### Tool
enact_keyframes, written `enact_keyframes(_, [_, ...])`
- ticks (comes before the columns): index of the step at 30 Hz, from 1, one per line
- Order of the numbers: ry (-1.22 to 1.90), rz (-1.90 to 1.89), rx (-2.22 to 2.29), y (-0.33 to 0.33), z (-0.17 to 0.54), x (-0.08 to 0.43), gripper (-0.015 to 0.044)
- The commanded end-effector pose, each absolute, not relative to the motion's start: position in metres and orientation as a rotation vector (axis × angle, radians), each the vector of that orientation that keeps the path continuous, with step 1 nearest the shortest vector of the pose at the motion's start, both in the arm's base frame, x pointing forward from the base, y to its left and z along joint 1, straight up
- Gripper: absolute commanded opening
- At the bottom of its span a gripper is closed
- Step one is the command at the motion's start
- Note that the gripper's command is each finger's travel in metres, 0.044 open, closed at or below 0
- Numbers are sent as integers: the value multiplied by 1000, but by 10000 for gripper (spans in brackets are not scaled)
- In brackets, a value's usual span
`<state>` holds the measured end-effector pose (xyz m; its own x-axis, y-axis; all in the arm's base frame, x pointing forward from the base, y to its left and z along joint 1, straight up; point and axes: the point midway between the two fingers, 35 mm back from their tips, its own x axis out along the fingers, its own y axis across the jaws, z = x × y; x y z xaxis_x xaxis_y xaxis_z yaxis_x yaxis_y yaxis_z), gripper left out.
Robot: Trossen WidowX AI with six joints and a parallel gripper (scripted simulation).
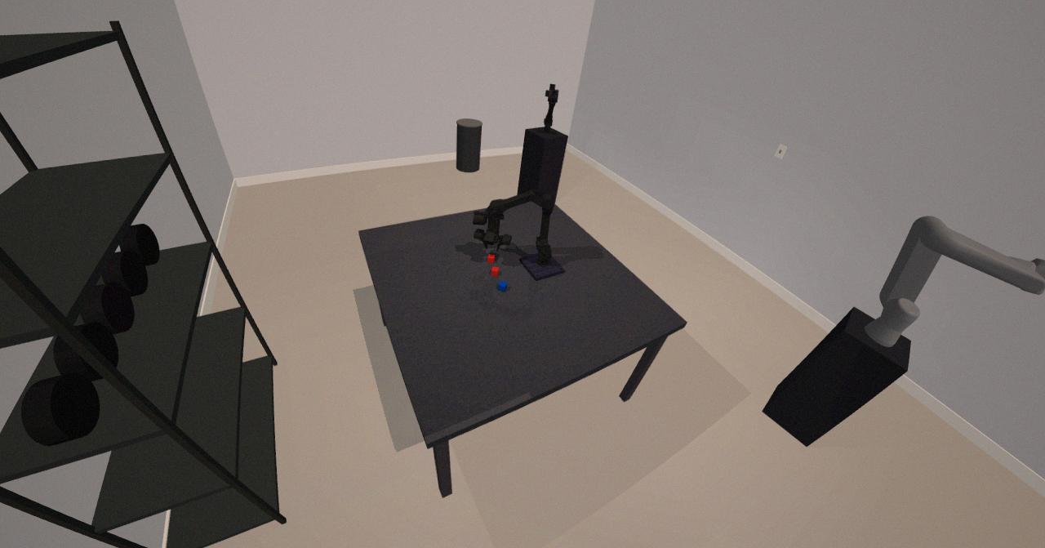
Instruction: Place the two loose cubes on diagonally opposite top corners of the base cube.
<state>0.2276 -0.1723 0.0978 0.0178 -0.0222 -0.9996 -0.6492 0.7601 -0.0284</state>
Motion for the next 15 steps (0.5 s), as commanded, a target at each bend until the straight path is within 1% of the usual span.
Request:
enact_keyframes(1, [1485, 536, -577, -172, 86, 227, 265])
enact_keyframes(15, [1485, 536, -577, -172, 62, 228, 265])
